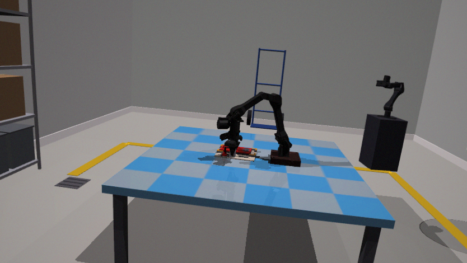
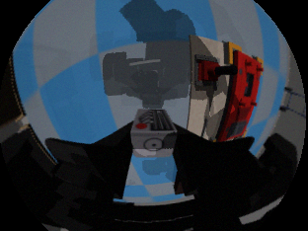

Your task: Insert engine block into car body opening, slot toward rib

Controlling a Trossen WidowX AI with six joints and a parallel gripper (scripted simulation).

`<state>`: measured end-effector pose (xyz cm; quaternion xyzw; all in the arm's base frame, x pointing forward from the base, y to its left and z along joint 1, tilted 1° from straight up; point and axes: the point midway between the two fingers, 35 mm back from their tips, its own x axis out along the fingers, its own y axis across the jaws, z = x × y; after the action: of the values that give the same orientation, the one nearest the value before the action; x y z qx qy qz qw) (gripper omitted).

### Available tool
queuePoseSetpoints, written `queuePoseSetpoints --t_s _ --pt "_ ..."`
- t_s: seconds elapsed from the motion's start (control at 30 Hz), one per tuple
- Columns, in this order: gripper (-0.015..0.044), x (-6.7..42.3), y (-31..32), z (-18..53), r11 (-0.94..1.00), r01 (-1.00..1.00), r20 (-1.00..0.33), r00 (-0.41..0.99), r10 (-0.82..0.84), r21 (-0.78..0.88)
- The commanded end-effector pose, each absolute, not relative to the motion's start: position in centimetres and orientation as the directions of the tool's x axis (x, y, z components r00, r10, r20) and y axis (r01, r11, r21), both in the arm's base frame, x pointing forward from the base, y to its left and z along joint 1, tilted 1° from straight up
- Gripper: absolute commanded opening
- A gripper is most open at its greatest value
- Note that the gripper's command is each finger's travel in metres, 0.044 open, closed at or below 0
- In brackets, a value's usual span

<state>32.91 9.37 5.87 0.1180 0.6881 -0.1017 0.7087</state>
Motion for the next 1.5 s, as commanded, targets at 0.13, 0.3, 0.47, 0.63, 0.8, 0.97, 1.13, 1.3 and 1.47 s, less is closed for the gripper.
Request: queuePoseSetpoints --t_s 0.13,0.3,0.47,0.63,0.8,0.97,1.13,1.3,1.47 --pt "0.0000 33.2 9.2 8.3 0.953 0.303 -0.999 0.037 0.015 0.025" --pt "0.0000 33.2 9.1 9.9 0.952 0.304 -0.999 0.037 0.016 0.026" --pt "0.0000 33.1 9.0 11.5 0.952 0.304 -0.999 0.037 0.016 0.027" --pt "0.0000 32.9 8.8 13.1 0.952 0.305 -0.999 0.037 0.017 0.027" --pt "0.0000 32.7 8.7 14.7 0.952 0.306 -0.999 0.037 0.017 0.028" --pt "0.0000 32.5 8.6 15.2 0.952 0.306 -0.999 0.037 0.017 0.028" --pt "0.0000 32.7 8.7 12.8 0.952 0.306 -0.999 0.037 0.018 0.028" --pt "0.0000 32.6 8.7 12.9 0.952 0.306 -0.999 0.050 0.013 0.028" --pt "0.0000 32.5 8.8 13.1 0.952 0.305 -0.996 0.088 0.001 0.028"
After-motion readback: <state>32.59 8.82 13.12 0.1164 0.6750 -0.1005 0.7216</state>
